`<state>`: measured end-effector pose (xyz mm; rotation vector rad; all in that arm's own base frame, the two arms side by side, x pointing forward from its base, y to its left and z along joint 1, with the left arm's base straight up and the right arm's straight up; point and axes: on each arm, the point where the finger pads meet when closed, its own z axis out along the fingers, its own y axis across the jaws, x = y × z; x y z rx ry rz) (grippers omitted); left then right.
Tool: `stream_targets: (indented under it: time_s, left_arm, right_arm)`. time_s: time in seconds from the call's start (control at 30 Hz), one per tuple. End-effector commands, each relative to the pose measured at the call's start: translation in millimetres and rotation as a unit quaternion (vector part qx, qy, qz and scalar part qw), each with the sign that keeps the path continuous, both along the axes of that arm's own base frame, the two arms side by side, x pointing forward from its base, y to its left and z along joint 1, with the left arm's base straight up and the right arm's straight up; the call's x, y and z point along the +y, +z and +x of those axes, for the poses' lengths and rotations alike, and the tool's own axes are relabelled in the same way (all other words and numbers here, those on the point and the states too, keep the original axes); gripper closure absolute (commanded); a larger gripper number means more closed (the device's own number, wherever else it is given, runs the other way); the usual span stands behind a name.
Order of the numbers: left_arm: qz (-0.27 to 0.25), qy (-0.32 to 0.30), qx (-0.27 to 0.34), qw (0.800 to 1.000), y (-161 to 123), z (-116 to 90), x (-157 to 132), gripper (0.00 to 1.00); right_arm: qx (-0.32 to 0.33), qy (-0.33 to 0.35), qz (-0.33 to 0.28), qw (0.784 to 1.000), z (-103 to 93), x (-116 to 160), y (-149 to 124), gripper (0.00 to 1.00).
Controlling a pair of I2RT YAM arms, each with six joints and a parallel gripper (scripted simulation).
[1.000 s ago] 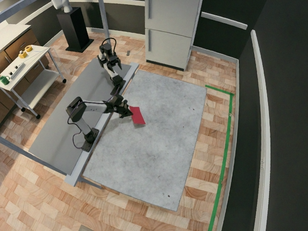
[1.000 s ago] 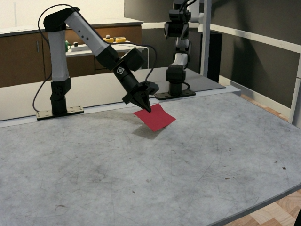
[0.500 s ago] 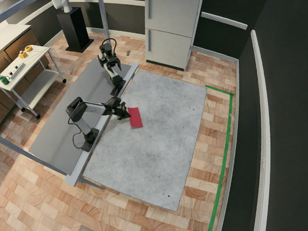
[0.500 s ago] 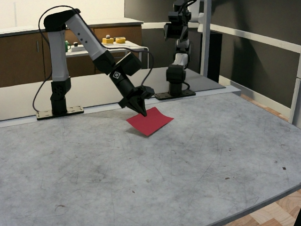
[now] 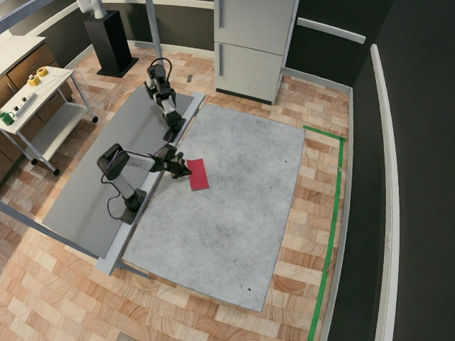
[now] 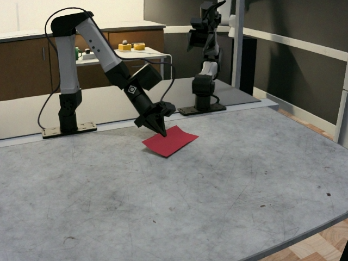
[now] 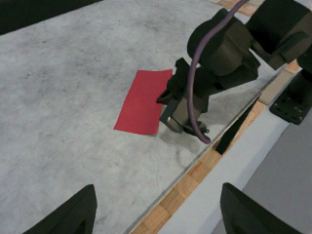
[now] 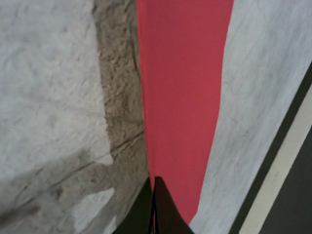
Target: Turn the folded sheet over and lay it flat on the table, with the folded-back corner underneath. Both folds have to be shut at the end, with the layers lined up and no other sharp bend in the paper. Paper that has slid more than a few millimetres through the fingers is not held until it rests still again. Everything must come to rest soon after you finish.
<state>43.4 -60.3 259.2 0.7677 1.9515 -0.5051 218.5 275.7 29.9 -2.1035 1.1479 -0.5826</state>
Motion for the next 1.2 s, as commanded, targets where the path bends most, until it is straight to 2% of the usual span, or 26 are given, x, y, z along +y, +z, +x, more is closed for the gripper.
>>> stream_targets:
  time_s: [0.0, 0.53, 0.63, 0.7, 0.9, 0.97, 1.0, 1.03, 1.17]
  left_arm:
    - [0.011, -0.017, 0.014, 1.000, -11, -10, 0, 0.35]
    - [0.012, -0.016, 0.015, 1.000, -12, -10, 1, 0.35]
    - [0.011, -0.016, 0.015, 1.000, -12, -10, 1, 0.35]
    - [0.008, -0.013, 0.012, 1.000, -7, -8, 0, 0.35]
    - [0.012, -0.017, 0.015, 1.000, -10, -7, -3, 0.35]
    - [0.013, -0.017, 0.016, 1.000, -10, -6, -4, 0.35]
    - [0.014, -0.018, 0.016, 1.000, -10, -5, -5, 0.35]
    - [0.016, -0.018, 0.019, 1.000, -11, -4, -6, 0.35]
    - [0.017, -0.020, 0.019, 0.999, -9, 1, -11, 0.35]
  right_arm:
    - [-0.013, -0.003, 0.018, 1.000, -0.8, 3, 5, 0.99]
    - [-0.012, 0.000, 0.014, 1.000, -3.2, 1, 2, 0.99]
    - [-0.015, -0.001, 0.021, 1.000, 0.1, 9, 11, 0.65]
    - [-0.008, 0.000, 0.009, 1.000, -5.3, -1, 5, 0.64]
    - [-0.009, -0.002, 0.007, 1.000, -13.6, -8, 15, 0.64]
    - [-0.009, -0.002, 0.006, 1.000, -20.9, -14, 15, 0.41]
    - [-0.009, -0.002, 0.006, 1.000, -23.1, -15, 17, 0.35]
    - [-0.009, -0.002, 0.006, 1.000, -26.2, -17, 20, 0.35]
    - [-0.019, -0.002, 0.037, 0.999, -39.5, -10, 63, 0.35]
